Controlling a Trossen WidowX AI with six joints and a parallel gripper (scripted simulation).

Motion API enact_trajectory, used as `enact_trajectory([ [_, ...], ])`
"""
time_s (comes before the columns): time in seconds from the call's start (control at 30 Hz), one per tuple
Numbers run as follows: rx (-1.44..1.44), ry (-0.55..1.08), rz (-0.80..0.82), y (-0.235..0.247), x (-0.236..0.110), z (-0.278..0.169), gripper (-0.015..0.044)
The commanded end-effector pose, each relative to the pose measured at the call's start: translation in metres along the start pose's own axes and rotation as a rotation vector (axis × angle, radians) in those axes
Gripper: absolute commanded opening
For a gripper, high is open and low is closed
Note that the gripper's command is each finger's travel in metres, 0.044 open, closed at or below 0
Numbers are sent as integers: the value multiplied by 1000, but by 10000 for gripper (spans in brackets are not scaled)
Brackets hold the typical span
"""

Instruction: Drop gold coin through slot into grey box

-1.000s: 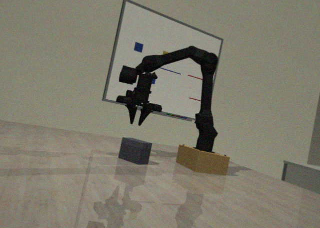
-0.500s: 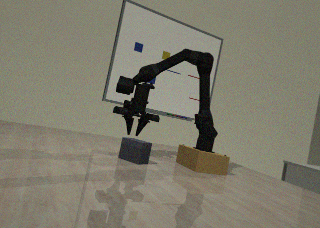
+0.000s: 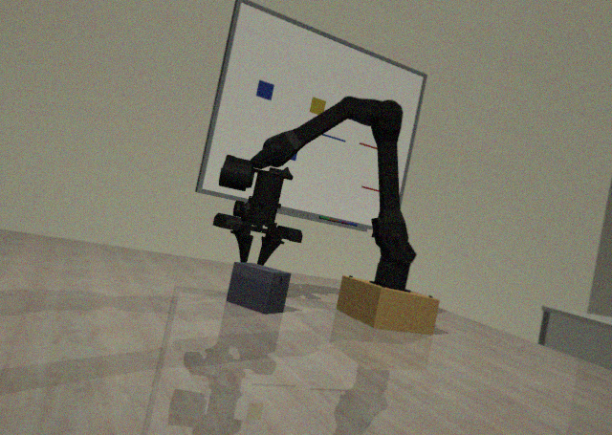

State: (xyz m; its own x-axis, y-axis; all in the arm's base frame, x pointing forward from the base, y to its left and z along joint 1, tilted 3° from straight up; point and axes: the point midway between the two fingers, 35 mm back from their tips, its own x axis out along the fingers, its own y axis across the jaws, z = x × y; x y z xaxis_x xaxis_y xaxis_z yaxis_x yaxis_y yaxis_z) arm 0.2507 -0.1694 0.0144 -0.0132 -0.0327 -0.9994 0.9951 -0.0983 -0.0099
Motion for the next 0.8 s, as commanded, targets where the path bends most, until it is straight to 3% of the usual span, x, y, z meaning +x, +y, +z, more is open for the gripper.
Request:
enact_trajectory([
  [0.0, -4, -2, -10, -3, 8, 0, 161],
  [0.77, -4, -2, -10, -4, 44, 0, 161],
])
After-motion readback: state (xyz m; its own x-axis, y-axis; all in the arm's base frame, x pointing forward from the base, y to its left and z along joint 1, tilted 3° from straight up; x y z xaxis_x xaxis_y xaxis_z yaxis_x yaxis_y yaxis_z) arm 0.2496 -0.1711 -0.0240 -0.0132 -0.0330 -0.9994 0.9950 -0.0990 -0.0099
